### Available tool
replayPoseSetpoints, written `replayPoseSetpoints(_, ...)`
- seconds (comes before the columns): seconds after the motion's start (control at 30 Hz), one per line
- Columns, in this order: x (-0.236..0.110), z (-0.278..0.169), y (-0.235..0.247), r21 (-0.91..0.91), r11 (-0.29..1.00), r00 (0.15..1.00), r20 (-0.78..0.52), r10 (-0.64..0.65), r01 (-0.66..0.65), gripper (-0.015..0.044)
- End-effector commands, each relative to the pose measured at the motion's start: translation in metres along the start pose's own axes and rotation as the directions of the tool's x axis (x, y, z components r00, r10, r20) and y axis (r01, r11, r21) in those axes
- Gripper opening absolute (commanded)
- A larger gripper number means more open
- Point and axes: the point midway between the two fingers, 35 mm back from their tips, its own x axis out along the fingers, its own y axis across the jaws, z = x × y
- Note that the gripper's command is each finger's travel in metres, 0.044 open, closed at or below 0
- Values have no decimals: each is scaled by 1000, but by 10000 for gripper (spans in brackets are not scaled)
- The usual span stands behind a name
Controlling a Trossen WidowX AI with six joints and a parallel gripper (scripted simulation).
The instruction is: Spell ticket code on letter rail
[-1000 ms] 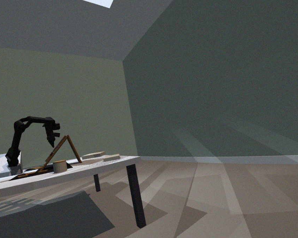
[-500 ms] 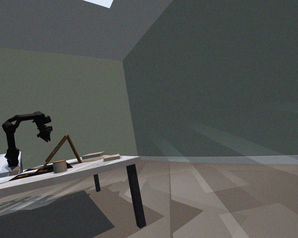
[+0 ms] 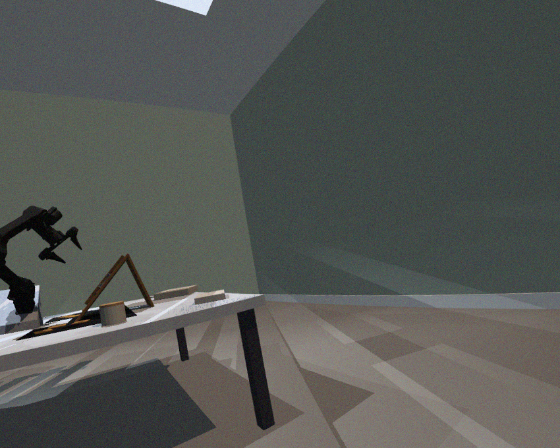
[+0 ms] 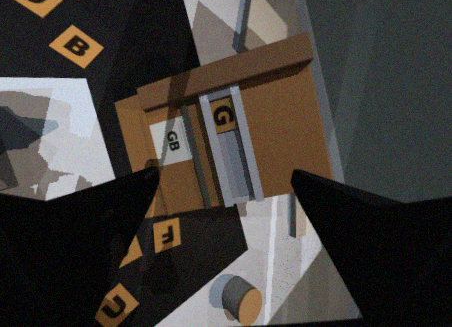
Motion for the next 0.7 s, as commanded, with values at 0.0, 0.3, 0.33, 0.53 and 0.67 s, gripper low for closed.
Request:
replayPoseSetpoints(0.0,-13,-9,17,-271,959,996,72,-59,77,440)
replayPoseSetpoints(0.3,-13,-9,17,-271,959,996,72,-59,77,440)
replayPoseSetpoints(0.33,-13,-9,17,-271,959,996,72,-59,77,440)
replayPoseSetpoints(0.53,-13,-9,17,-271,959,996,72,-59,77,440)
replayPoseSetpoints(0.67,1,17,17,-209,978,999,43,-4,12,340)
